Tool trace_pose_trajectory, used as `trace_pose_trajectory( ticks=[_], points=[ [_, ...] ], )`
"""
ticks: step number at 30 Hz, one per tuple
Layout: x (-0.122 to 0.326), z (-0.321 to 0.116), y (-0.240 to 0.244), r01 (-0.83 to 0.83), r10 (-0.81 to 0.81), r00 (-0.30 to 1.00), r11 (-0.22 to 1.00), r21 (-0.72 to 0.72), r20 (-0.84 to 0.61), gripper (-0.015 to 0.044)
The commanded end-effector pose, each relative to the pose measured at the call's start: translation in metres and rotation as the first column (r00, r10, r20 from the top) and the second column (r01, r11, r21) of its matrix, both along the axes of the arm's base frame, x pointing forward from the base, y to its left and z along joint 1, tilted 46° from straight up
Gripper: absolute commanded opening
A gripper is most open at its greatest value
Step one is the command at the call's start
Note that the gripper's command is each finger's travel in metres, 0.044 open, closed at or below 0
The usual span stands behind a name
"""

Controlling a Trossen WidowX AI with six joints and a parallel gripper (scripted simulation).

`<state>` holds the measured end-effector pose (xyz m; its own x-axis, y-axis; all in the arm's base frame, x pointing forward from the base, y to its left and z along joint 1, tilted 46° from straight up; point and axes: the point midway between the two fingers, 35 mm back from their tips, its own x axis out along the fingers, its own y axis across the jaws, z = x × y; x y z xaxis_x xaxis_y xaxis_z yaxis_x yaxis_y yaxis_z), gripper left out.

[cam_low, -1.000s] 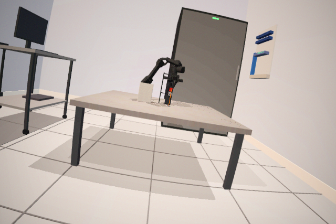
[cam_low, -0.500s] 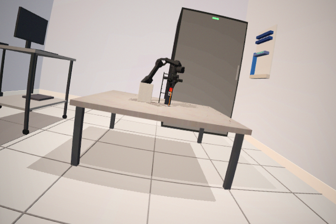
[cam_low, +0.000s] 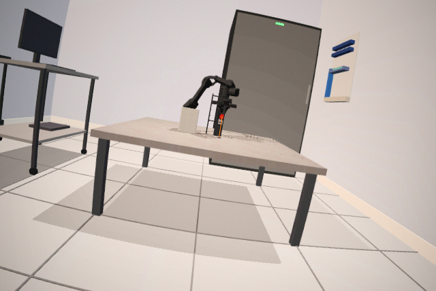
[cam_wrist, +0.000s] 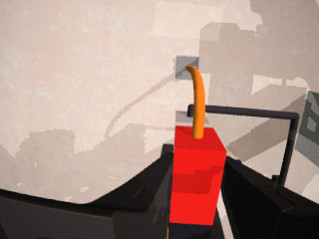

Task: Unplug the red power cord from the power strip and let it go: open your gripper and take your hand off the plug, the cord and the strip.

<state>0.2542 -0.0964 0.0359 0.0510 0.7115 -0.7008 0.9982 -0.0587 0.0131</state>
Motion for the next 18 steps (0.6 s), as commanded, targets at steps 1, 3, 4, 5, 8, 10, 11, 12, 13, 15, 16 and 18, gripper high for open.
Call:
trace_pose_trajectory(
  ticks=[1,3,4,5,8,10,11,12,13,15,16,18],
  points=[
    [-0.0003,0.0003,-0.0002,0.000,0.000,1.000,1.000,0.000,-0.002,0.0042],
    [-0.0003,0.0003,-0.0002,0.000,0.000,1.000,1.000,0.000,-0.002,0.0028],
    [-0.0003,0.0003,-0.0002,0.000,0.000,1.000,1.000,0.000,-0.002,0.0022],
    [-0.0003,0.0003,-0.0002,0.000,0.000,1.000,1.000,0.000,-0.002,0.0015],
    [-0.0003,0.0001,-0.0004,0.000,0.000,1.000,1.000,0.000,-0.002,0.0000],
    [-0.0002,-0.0008,-0.0014,0.000,0.000,1.000,1.000,0.000,-0.002,0.0000],
    [-0.0001,-0.0014,-0.0021,0.000,0.000,1.000,1.000,0.000,-0.002,0.0000],
    [0.0000,-0.0023,-0.0031,0.000,0.000,1.000,1.000,0.000,-0.002,0.0000],
    [0.0001,-0.0033,-0.0042,0.001,-0.001,1.000,1.000,0.000,-0.002,0.0000],
    [0.0003,-0.0054,-0.0066,0.001,-0.001,1.000,1.000,-0.001,-0.002,0.0000],
    [0.0004,-0.0065,-0.0078,0.001,-0.001,1.000,1.000,-0.001,-0.002,0.0000],
    [0.0006,-0.0086,-0.0102,0.001,-0.001,1.000,1.000,-0.001,-0.002,0.0000]
  ],
)
